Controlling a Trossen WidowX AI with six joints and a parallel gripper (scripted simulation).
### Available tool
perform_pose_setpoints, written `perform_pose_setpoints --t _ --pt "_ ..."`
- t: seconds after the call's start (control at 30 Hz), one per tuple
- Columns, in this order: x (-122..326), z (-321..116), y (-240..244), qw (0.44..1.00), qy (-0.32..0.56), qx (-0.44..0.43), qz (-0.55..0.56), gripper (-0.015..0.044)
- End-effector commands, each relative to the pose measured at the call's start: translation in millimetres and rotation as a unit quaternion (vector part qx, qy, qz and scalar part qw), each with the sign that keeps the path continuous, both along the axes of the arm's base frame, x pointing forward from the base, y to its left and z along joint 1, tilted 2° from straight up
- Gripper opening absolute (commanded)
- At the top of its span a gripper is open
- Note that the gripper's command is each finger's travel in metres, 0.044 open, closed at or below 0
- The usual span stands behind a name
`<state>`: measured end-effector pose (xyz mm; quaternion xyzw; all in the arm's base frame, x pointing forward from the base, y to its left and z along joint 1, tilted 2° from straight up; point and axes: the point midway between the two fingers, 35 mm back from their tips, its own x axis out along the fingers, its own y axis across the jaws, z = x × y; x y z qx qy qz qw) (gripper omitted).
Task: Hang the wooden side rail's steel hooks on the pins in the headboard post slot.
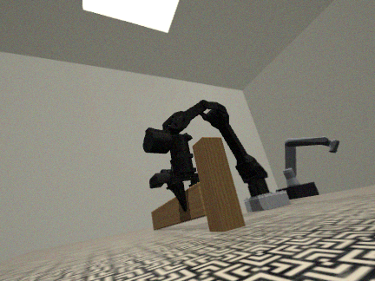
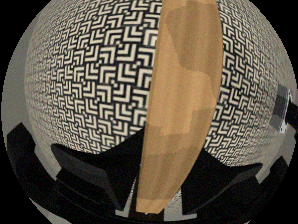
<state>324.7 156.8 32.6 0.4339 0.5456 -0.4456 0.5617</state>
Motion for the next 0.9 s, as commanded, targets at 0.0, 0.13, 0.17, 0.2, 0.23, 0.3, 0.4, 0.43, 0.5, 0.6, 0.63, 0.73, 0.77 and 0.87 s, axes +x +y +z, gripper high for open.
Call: perform_pose_setpoints --t 0.0,0.13,0.17,0.2,0.23,0.3,0.4,0.43,0.5,0.6,0.63,0.73,0.77,0.87 --pt "1.2 1.7 2.9 1.0 -0.005 0.002 0.001 0.0" --pt "0.7 1.2 3.3 1.0 -0.005 0.002 0.001 0.0" --pt "0.5 1.1 3.3 1.0 -0.005 0.002 0.001 0.0" --pt "0.4 1.0 3.4 1.0 -0.005 0.002 0.001 0.0" --pt "0.3 0.9 3.5 1.0 -0.005 0.002 0.001 0.0" --pt "0.0 0.6 3.7 1.0 -0.005 0.002 0.001 0.0" --pt "-0.4 0.3 3.9 1.0 -0.005 0.002 0.001 0.0" --pt "-0.5 0.2 4.0 1.0 -0.005 0.002 0.001 0.0" --pt "-0.8 0.3 4.2 1.0 -0.005 0.002 0.001 0.0" --pt "-1.2 0.6 4.5 1.0 -0.005 0.002 0.001 0.0" --pt "-1.3 0.7 4.6 1.0 -0.005 0.002 0.001 0.0" --pt "-1.7 1.0 4.8 1.0 -0.005 0.002 0.001 0.0" --pt "-1.8 1.1 4.9 1.0 -0.005 0.002 0.001 0.0" --pt "-2.2 1.4 5.2 1.0 -0.005 0.002 0.001 0.0"
